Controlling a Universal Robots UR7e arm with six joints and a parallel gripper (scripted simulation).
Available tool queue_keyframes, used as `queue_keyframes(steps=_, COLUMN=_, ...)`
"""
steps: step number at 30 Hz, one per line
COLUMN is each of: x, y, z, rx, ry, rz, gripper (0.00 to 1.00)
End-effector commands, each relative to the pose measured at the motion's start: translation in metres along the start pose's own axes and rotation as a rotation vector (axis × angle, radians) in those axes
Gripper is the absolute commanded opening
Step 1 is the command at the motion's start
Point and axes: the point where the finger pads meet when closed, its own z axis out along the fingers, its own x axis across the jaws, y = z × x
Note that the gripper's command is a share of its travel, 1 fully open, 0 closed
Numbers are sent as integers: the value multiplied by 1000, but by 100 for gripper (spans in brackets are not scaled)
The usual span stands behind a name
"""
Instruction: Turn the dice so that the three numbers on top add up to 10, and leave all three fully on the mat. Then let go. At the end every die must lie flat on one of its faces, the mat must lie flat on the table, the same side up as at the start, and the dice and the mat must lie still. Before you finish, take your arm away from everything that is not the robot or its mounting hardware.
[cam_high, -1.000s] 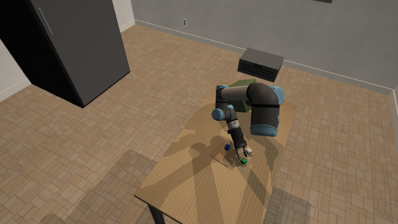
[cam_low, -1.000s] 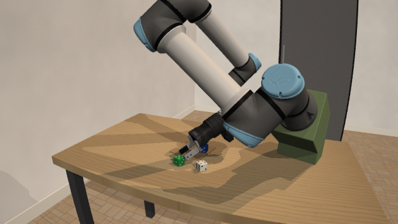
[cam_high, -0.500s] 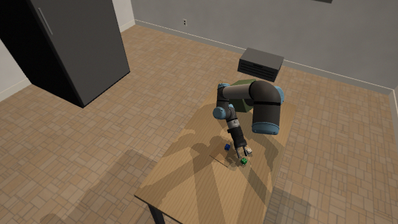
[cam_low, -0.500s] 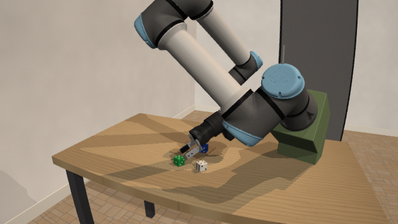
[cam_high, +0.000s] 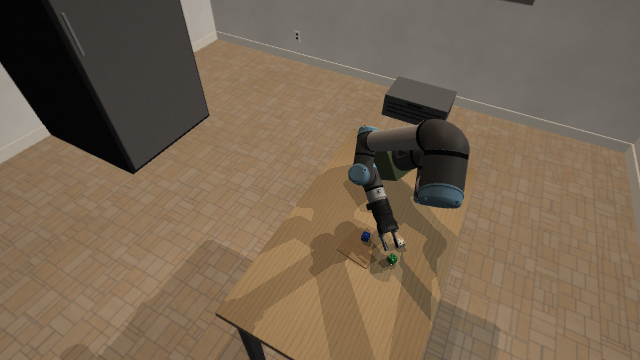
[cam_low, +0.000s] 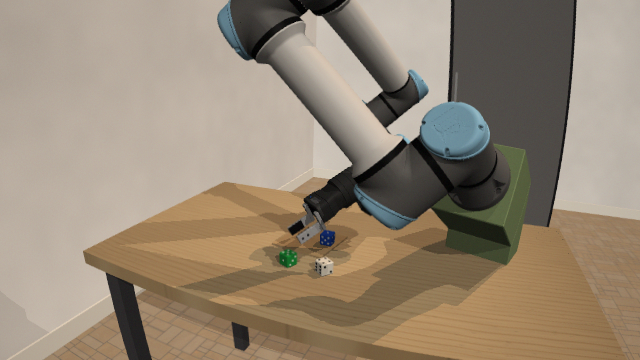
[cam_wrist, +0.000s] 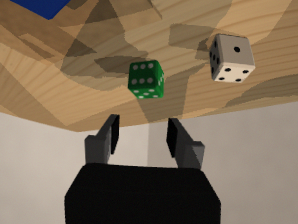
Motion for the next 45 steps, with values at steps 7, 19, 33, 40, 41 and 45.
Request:
queue_keyframes(steps=7, x=1, y=24, z=-14, rx=6, ry=-1, rz=1, gripper=87)
queue_keyframes(steps=19, x=1, y=25, z=-15, rx=8, ry=-1, rz=1, gripper=87)
queue_keyframes(steps=33, x=1, y=27, z=-13, rx=59, ry=3, rz=1, gripper=87)
queue_keyframes(steps=40, x=0, y=30, z=-11, rx=115, ry=2, rz=1, gripper=87)
queue_keyframes(steps=41, x=0, y=30, z=-11, rx=127, ry=1, rz=1, gripper=87)
queue_keyframes(steps=45, x=0, y=32, z=-9, rx=179, ry=2, rz=1, gripper=87)
